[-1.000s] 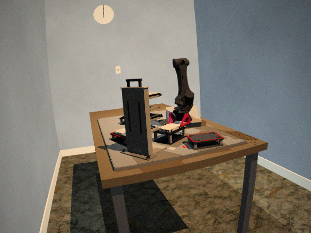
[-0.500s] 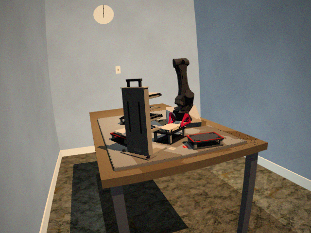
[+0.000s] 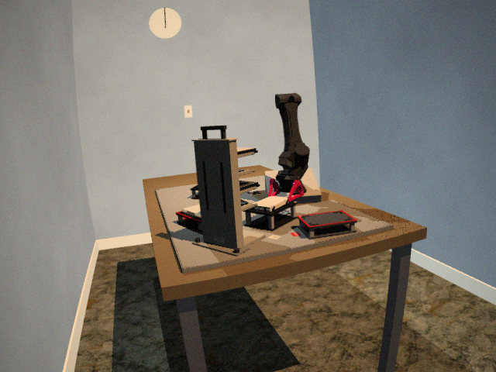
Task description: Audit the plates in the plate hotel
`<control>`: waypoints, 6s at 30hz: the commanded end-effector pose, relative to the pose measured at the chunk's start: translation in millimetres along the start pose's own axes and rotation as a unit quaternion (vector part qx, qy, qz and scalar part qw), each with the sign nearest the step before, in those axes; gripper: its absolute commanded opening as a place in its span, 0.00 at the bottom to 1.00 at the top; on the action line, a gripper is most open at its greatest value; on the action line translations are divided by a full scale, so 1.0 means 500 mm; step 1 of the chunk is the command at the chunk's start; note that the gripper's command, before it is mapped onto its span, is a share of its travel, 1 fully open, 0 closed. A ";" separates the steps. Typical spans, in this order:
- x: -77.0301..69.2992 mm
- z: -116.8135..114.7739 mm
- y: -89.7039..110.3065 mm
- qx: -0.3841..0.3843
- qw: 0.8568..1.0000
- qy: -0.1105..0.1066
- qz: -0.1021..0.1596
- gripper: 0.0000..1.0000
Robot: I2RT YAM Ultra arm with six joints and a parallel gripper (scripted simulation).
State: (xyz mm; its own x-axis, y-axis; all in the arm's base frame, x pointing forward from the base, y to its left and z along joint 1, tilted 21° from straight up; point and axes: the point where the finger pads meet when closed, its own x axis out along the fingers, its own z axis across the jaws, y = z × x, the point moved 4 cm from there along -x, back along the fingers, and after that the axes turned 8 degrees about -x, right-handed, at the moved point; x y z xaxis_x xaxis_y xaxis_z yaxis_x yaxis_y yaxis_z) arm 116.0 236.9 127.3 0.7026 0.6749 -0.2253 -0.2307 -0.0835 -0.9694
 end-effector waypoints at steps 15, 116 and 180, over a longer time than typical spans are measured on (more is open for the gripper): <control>-0.012 0.008 -0.044 0.007 1.000 -0.004 -0.010 0.86; -0.111 -0.020 -0.201 0.010 1.000 -0.005 -0.010 0.86; -0.171 -0.038 -0.298 0.009 1.000 -0.004 -0.009 0.86</control>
State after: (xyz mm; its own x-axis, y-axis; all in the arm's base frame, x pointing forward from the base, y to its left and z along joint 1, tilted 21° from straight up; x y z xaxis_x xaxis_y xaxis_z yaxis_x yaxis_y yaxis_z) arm 103.9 184.7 273.3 0.6936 0.6807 -0.2357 -0.2331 -0.0975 -0.9675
